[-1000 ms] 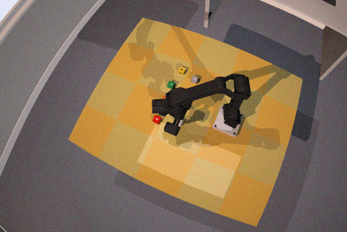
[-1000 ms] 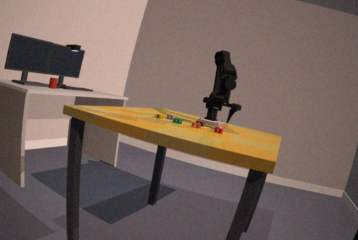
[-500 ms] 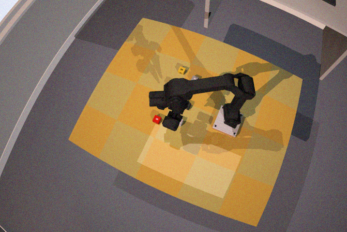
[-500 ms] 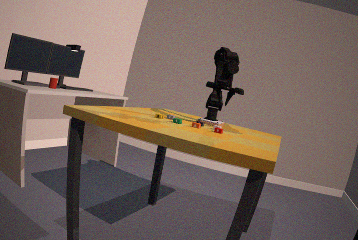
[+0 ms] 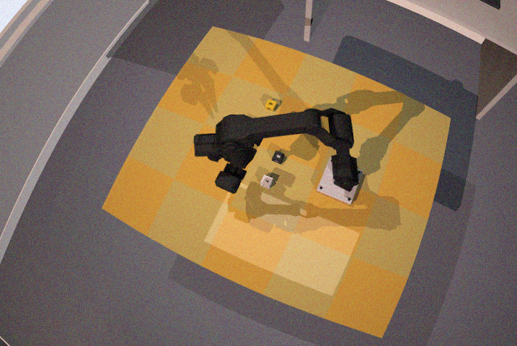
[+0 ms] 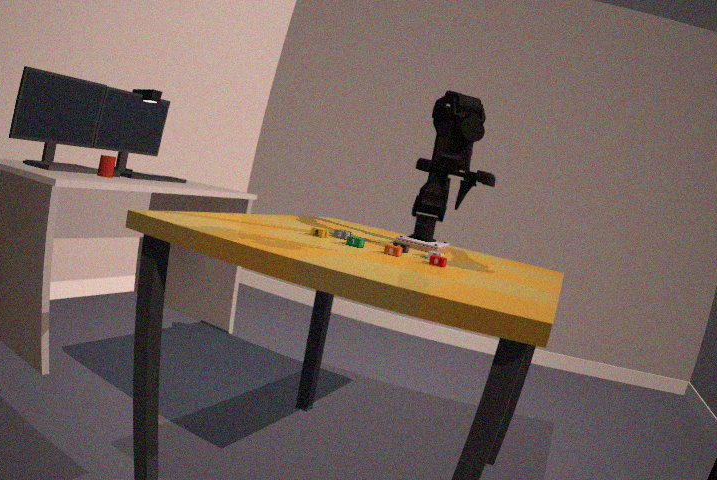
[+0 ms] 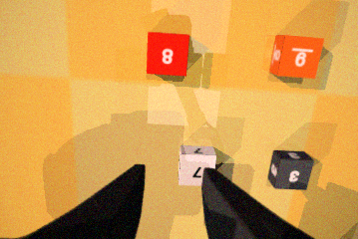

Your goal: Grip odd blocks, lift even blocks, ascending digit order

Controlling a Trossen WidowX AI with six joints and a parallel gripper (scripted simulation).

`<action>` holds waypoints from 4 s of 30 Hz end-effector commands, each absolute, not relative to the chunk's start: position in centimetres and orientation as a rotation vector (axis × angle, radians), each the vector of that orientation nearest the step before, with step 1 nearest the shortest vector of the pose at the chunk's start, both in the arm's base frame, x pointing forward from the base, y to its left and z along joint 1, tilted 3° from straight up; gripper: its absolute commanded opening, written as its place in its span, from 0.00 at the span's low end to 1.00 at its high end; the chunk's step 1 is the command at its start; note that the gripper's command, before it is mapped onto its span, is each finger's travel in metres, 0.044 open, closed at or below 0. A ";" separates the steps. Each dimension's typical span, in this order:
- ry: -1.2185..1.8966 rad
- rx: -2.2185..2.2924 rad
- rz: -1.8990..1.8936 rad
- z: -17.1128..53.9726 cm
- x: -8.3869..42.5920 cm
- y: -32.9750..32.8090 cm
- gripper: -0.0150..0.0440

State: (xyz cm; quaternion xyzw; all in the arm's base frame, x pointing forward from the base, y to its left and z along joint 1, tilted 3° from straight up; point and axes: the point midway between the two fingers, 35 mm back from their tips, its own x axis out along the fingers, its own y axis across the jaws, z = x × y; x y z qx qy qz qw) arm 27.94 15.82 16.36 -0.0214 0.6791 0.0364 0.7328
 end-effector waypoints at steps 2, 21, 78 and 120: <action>1.491 -0.051 0.083 16.3 31.2 17.4 0.46; 1.491 -0.051 0.082 8.2 31.9 17.5 0.93; 1.491 -0.051 0.082 4.6 32.1 17.6 0.46; 1.491 -0.051 0.082 5.3 32.1 17.6 0.46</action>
